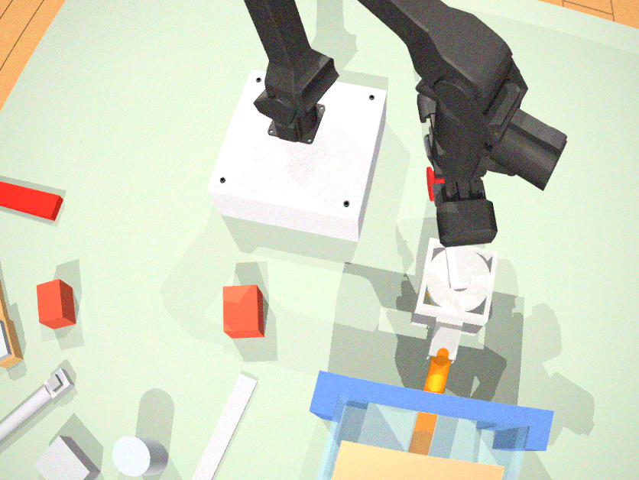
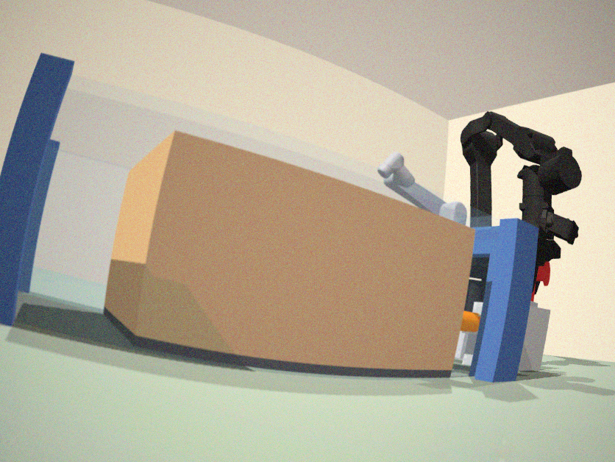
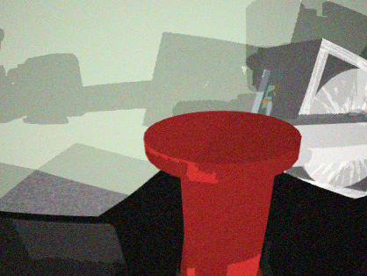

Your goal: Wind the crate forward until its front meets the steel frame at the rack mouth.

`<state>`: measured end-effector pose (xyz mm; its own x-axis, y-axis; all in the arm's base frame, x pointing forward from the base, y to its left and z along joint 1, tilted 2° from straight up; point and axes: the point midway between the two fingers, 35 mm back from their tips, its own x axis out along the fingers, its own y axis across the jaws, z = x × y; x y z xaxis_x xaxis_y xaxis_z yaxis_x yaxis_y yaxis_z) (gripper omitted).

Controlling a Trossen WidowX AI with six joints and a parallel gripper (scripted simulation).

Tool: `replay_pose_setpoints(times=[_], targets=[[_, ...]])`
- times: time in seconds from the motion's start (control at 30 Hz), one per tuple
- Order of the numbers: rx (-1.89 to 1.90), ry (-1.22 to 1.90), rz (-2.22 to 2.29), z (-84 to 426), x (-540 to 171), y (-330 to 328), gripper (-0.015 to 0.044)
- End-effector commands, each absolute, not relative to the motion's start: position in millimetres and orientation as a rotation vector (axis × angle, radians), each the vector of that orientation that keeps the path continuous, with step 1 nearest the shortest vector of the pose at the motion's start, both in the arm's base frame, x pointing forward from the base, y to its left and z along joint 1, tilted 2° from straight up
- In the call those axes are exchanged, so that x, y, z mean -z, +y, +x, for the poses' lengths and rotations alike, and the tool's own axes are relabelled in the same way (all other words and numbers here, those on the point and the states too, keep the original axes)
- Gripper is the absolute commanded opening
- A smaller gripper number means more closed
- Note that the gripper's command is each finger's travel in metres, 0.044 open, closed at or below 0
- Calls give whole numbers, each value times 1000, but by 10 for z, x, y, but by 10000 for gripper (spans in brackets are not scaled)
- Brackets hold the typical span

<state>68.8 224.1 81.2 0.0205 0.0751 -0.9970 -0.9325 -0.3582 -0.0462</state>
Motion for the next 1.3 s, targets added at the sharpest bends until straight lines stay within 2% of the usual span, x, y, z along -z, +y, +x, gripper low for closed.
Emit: replay_pose_setpoints(times=[0.0, 1.27], targets=[[-1448, 958, -1459, 758, -785, 2105, 0], [-1444, 958, -1463, 1058, -783, 1797, 0]])
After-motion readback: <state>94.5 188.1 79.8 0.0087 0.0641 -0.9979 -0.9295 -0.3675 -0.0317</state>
